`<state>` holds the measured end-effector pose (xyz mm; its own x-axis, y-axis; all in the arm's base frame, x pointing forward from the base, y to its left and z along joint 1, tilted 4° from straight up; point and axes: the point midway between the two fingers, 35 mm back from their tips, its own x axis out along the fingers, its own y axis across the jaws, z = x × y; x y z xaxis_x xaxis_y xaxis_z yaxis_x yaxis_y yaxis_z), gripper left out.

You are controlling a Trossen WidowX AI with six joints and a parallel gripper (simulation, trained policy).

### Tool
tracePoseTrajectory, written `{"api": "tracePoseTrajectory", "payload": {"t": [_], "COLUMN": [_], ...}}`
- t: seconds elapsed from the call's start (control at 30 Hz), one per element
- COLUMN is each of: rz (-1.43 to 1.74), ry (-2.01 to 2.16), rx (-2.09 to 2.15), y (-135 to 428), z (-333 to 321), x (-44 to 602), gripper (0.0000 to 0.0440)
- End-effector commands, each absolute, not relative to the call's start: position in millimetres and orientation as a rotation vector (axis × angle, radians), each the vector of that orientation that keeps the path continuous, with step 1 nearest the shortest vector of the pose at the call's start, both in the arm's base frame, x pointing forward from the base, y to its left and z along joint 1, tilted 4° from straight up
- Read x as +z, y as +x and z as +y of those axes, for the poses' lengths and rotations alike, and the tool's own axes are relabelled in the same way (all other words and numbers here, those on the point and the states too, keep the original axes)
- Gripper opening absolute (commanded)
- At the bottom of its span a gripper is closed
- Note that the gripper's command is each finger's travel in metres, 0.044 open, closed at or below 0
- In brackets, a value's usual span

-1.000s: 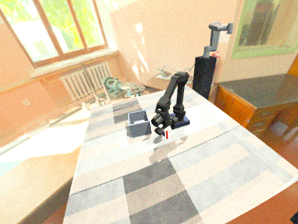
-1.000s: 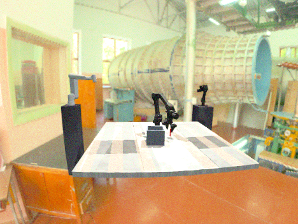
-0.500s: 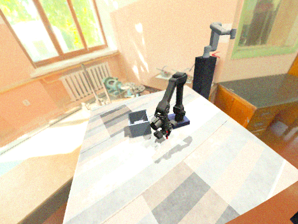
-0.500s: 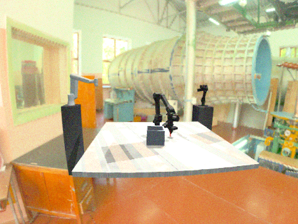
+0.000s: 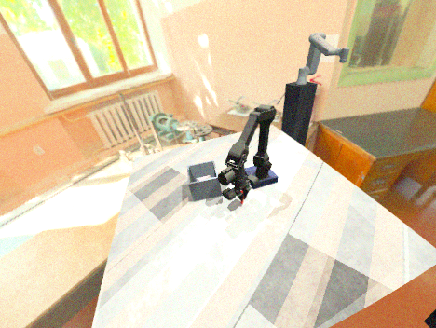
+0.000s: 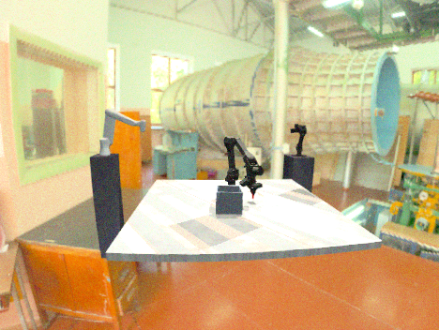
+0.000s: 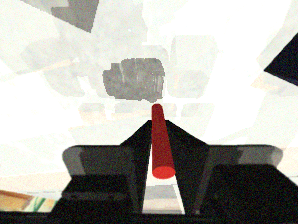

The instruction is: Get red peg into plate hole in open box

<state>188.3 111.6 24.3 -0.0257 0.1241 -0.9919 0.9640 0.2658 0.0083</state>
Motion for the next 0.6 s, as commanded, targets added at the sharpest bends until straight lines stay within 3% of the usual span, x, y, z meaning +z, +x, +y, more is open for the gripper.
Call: {"api": "tracePoseTrajectory", "payload": {"t": [0.0, 0.57], "rz": [1.401, 1.281], "ry": [1.144, 1.230], "rx": [-0.915, -0.752], "y": [196, 227], "z": [115, 106], "x": [39, 111], "gripper": [0.0000, 0.0000]}}
